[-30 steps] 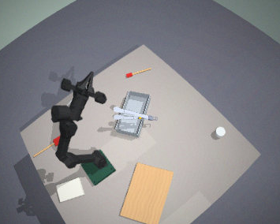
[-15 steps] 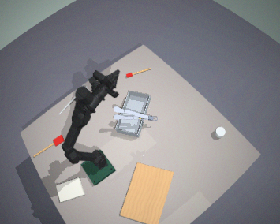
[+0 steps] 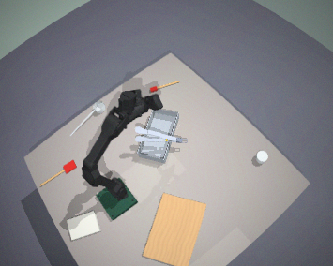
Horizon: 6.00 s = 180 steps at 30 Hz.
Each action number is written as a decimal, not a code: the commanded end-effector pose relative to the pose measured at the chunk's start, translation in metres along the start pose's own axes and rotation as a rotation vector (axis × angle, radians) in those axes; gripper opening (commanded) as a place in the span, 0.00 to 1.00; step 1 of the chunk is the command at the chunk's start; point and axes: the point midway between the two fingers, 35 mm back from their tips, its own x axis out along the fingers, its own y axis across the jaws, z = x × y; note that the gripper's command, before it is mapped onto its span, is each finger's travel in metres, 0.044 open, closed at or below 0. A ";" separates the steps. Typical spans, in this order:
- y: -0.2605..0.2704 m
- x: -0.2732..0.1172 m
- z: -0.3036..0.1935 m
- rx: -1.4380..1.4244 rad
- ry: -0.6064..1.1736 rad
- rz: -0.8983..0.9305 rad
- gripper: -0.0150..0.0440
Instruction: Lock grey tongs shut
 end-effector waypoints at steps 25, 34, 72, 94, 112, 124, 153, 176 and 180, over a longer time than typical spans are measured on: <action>0.185 0.031 -0.179 1.494 1.280 -0.210 0.00; 0.185 0.031 -0.179 1.494 1.280 -0.210 0.00; 0.214 0.053 -0.213 1.493 1.278 -0.200 0.00; 0.221 0.066 -0.212 1.493 1.277 -0.198 0.00; 0.224 0.087 -0.194 1.494 1.275 -0.196 0.00; 0.228 0.101 -0.183 1.495 1.274 -0.195 0.00; 0.236 0.119 -0.172 1.488 1.276 -0.196 0.00; 0.196 0.094 -0.123 1.520 1.209 -0.175 0.36; 0.178 0.077 -0.102 1.534 1.176 -0.164 0.53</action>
